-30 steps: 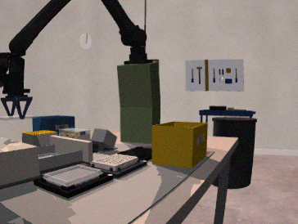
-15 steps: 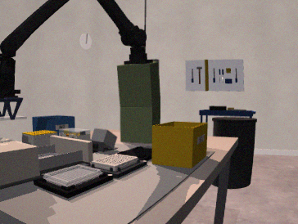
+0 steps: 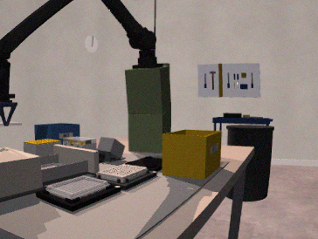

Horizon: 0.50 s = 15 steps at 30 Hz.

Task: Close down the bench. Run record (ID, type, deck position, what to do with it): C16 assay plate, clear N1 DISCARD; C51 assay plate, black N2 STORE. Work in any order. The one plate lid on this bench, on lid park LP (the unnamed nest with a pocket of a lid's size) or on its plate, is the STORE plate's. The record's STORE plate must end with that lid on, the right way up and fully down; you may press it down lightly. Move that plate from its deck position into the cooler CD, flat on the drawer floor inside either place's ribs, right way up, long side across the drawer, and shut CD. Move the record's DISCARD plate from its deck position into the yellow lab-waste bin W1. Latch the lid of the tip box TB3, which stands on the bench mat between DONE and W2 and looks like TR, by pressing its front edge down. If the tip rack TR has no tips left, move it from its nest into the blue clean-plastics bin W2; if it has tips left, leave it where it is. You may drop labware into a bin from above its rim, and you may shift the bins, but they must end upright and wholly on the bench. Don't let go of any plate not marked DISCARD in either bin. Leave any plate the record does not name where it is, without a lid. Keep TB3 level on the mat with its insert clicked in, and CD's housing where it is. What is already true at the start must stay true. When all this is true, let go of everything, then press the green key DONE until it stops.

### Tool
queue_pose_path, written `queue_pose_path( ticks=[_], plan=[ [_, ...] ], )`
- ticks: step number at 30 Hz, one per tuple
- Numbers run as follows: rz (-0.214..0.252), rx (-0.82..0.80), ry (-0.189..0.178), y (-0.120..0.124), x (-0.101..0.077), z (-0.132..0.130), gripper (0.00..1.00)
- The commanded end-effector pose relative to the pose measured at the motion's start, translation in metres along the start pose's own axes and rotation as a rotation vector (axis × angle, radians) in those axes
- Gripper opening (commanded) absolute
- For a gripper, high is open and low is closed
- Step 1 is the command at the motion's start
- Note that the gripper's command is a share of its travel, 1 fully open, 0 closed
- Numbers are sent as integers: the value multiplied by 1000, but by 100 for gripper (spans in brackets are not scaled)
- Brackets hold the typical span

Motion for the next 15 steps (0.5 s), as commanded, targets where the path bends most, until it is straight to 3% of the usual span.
queue_pose_path(
  ticks=[1,7,9,15],
  plan=[
    [-31,0,-1,-8,-18,-6,0],
    [-45,-1,0,-10,-23,-5,0],
    [-43,-1,0,-14,-4,-6,0],
    [-55,-3,-1,-19,1,-2,0]
  ],
)
Point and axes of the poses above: the point where the finger pads meet when closed, its own x axis out along the fingers, its own z axis across the jaws, y = z × x, the point moved 10 cm from there along -x, back along the fingers, and after that the axes turned 13 degrees about x, right-handed, at the moved point
